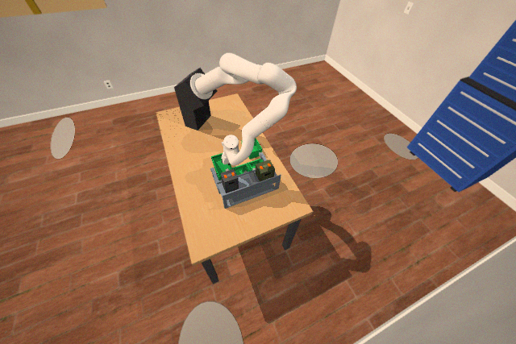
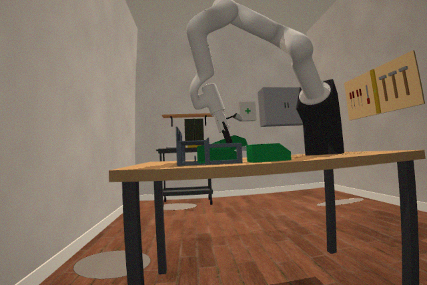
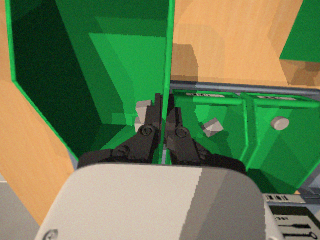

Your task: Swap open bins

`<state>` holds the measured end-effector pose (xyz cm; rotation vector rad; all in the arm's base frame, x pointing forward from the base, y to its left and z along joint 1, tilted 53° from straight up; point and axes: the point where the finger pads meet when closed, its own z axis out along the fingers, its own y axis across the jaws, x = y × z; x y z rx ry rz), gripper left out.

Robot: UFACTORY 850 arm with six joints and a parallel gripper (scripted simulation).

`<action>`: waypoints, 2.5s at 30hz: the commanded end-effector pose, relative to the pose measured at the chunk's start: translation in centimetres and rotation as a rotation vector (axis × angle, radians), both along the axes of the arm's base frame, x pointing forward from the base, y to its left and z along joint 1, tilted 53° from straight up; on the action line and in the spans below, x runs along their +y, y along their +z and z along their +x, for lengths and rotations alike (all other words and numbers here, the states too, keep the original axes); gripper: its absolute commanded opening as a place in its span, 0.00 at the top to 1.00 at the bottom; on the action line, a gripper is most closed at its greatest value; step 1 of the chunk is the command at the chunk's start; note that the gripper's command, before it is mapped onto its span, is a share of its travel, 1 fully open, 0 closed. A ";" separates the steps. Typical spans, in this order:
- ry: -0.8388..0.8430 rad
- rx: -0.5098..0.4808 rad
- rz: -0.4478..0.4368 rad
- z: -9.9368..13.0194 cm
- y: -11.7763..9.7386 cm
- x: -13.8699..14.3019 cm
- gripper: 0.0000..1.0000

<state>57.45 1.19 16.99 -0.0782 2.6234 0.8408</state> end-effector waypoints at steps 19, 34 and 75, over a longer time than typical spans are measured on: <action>-0.001 -0.001 0.000 0.2 0.2 -0.1 1.00; -0.001 -0.001 0.000 0.2 0.2 -0.1 1.00; -0.001 -0.001 0.000 1.3 -0.9 0.8 1.00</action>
